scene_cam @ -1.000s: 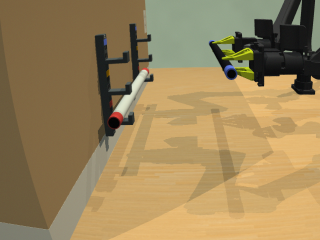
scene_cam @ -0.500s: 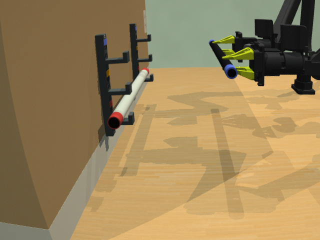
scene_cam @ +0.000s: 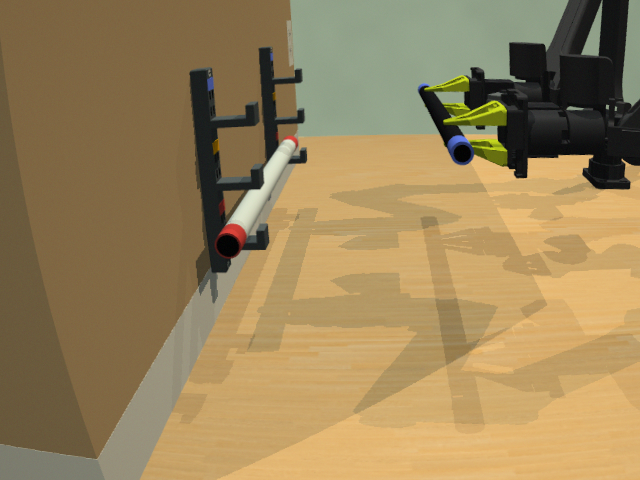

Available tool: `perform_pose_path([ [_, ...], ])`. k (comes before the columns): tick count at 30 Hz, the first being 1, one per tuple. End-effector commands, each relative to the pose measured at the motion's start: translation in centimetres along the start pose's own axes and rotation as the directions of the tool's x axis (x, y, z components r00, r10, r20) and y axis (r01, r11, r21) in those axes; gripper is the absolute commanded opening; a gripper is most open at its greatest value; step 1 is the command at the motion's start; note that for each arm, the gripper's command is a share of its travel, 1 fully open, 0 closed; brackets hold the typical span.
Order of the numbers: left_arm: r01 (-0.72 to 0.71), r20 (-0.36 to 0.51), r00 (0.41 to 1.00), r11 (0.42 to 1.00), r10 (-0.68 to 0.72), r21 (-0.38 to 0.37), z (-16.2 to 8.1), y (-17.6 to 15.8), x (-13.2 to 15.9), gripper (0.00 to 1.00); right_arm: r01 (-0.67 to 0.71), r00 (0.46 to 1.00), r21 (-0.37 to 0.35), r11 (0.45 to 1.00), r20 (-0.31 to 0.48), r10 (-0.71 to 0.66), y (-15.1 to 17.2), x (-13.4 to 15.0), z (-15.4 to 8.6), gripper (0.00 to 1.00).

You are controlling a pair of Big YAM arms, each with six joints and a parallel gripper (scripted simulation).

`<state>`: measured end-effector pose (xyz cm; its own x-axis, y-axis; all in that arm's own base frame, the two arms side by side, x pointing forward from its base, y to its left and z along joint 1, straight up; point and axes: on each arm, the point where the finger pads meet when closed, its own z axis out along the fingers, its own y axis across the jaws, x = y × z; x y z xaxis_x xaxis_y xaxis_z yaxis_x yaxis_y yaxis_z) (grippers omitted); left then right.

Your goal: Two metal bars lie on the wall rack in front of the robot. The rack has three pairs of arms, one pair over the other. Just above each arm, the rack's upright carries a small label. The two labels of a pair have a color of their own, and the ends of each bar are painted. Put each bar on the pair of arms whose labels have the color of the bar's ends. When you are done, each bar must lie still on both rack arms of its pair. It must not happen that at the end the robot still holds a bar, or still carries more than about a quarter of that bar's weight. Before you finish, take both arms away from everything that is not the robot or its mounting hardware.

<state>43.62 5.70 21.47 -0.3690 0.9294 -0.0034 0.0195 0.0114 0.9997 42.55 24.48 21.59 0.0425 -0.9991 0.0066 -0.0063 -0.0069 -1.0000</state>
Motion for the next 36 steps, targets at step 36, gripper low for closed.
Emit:
perform_pose_path([
  [36, 0.008, -0.017, 1.000, 0.999, -0.008, -0.035, 0.80, 0.99, 0.40, 0.00, -0.041, 0.999, 0.049, 0.998, -0.020, 0.042, -1.70, 0.34, 0.89, 0.00],
])
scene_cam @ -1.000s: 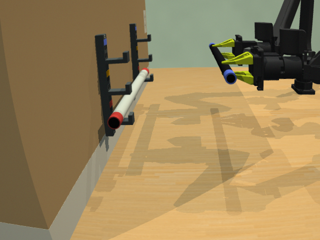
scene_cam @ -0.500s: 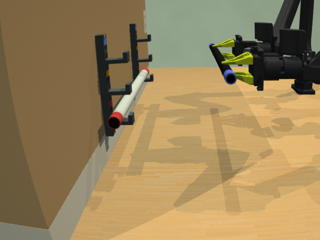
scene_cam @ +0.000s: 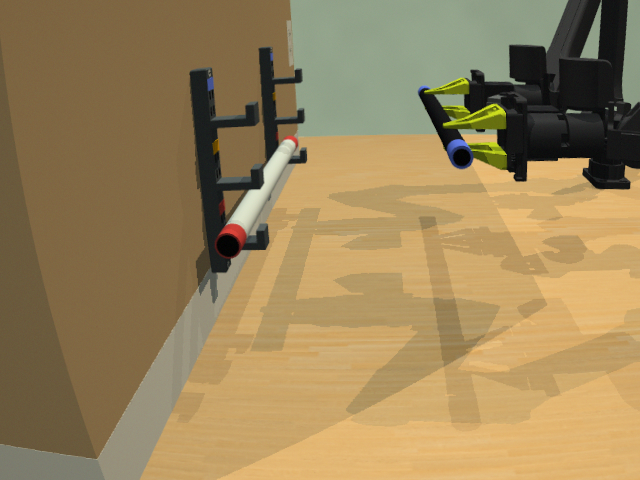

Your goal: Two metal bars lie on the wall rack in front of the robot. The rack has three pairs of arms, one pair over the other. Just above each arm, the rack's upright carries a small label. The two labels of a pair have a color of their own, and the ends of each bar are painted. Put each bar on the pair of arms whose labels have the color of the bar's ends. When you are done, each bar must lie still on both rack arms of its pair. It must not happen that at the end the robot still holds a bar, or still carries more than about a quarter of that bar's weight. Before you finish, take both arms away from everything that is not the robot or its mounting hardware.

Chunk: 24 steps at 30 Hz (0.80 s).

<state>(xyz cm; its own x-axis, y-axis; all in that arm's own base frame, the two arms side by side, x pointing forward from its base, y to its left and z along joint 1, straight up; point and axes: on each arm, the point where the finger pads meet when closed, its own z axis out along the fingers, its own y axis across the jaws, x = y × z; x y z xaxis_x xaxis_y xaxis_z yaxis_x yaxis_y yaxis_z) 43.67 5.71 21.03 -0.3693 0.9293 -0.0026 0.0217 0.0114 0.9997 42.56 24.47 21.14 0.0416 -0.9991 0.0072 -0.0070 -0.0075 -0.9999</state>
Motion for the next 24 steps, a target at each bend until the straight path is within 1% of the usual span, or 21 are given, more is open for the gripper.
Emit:
perform_pose_path([
  [1, 0.008, -0.017, 1.000, 0.999, -0.009, -0.037, 0.74, 1.44, 0.42, 0.00, -0.042, 0.999, 0.050, 0.998, -0.019, 0.043, -2.16, 0.33, 0.88, 0.00],
  [24, 0.008, -0.017, 1.000, 0.999, -0.009, -0.037, 0.90, 1.91, 0.49, 0.00, -0.042, 0.999, 0.050, 0.998, -0.019, 0.043, -2.51, 0.27, 1.11, 0.00],
])
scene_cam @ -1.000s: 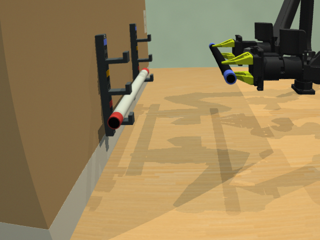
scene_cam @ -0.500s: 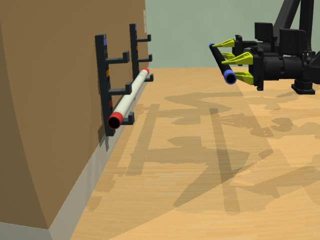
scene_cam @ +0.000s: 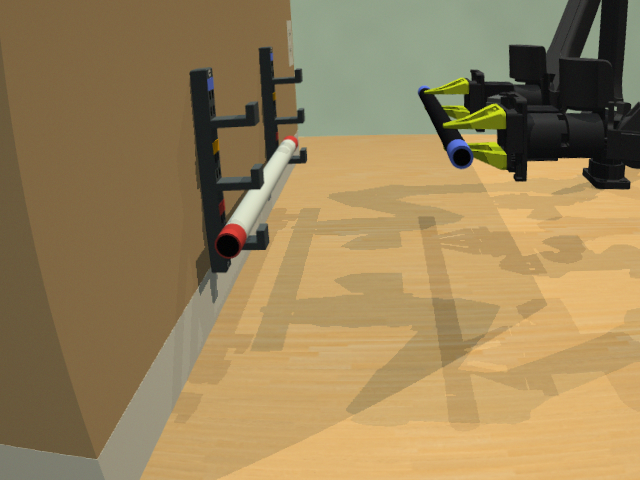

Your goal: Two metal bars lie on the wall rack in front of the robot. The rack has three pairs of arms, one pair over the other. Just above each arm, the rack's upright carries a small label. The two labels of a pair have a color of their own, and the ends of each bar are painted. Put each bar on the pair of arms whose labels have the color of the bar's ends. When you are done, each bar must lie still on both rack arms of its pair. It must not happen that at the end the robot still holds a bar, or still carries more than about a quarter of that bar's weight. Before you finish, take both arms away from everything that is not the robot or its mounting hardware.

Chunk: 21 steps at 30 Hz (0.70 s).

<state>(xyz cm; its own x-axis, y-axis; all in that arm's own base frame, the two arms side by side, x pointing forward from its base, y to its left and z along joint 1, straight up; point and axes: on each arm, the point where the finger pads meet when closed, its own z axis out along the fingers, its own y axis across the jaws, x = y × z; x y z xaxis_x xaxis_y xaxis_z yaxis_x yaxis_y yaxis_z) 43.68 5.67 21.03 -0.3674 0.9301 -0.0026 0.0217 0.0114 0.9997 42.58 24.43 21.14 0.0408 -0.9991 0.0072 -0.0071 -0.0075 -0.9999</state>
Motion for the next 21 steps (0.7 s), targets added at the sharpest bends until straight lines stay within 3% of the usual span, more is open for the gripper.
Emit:
perform_pose_path([
  [1, 0.008, -0.019, 1.000, 0.999, -0.009, -0.037, 0.91, 1.95, 0.53, 0.00, -0.042, 0.999, 0.050, 0.998, -0.018, 0.043, -2.54, 0.23, 1.11, 0.00],
  [21, 0.008, -0.019, 1.000, 0.999, -0.009, -0.037, 1.16, 2.77, 0.75, 0.00, -0.042, 0.999, 0.050, 0.998, -0.018, 0.043, -3.17, 0.02, 1.41, 0.00],
])
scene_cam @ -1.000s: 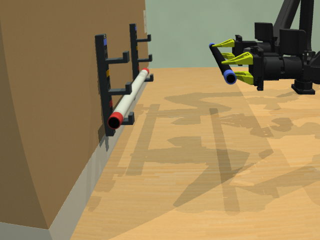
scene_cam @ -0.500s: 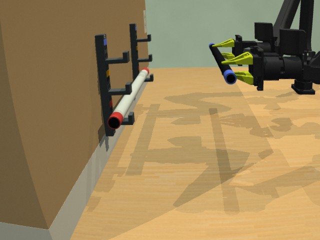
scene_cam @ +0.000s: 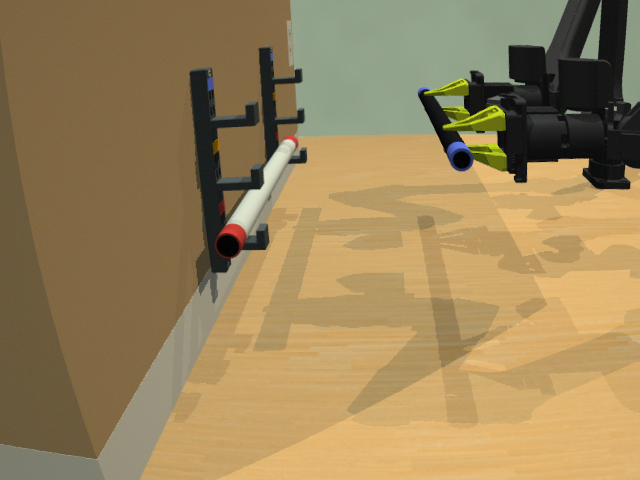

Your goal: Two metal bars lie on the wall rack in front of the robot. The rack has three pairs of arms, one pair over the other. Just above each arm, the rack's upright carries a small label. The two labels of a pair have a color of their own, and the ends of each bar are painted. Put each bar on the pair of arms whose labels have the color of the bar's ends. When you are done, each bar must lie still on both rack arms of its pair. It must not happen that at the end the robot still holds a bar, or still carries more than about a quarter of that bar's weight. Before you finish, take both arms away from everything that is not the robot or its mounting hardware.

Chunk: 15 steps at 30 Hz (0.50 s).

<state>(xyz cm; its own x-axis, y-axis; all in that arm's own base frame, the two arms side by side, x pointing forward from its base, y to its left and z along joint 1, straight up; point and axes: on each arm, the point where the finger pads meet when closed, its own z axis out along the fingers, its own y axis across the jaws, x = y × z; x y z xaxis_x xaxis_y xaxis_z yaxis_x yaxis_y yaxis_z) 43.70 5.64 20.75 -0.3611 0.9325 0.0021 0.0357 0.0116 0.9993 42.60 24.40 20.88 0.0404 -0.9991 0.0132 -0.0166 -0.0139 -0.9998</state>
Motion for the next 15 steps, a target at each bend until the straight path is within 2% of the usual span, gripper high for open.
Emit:
perform_pose_path([
  [1, 0.013, -0.025, 1.000, 0.999, -0.014, -0.050, 1.12, 3.12, 0.83, 0.00, -0.048, 0.999, 0.060, 0.997, -0.017, 0.049, -3.49, -0.02, 1.38, 0.00],
  [15, 0.013, -0.025, 1.000, 0.999, -0.014, -0.051, 1.28, 3.70, 0.98, 0.00, -0.047, 0.999, 0.060, 0.997, -0.017, 0.049, -3.99, -0.17, 1.53, 0.00],
])
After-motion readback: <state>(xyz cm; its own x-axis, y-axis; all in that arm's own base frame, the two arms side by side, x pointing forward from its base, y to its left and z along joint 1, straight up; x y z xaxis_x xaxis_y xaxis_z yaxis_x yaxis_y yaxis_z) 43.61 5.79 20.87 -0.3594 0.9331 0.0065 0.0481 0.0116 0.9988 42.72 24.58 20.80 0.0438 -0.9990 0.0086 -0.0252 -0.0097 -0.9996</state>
